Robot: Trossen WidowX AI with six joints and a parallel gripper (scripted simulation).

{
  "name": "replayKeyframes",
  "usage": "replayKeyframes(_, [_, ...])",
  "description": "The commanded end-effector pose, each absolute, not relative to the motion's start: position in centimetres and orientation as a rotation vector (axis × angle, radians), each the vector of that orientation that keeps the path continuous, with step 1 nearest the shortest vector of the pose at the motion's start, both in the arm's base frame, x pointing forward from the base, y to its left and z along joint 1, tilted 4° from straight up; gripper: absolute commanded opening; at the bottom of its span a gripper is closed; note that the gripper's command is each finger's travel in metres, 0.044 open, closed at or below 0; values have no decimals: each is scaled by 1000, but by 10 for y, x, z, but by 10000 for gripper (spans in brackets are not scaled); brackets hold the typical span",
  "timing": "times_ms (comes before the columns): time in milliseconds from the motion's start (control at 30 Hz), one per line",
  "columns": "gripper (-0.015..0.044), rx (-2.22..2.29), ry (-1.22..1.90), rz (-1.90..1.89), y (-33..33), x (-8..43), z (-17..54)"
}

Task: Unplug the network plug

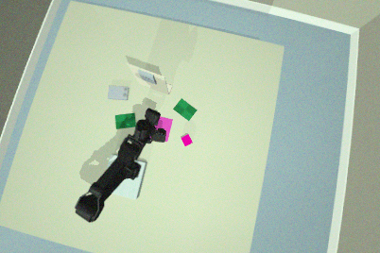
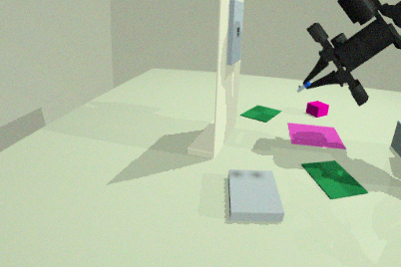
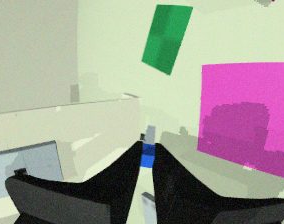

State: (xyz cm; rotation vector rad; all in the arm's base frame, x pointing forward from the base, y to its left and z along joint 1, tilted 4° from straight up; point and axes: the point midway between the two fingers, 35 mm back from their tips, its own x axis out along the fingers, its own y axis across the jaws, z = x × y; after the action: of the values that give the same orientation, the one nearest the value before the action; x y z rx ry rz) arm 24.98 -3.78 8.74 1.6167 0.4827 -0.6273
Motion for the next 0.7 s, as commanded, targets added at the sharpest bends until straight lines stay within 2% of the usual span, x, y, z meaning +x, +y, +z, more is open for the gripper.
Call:
replayKeyframes(0, [0, 1606, 532, -731, -44, 238, 73])
replayKeyframes(167, [0, 1596, 599, -853, -49, 221, 57])
replayKeyframes(667, [0, 1596, 602, -858, -50, 223, 44])
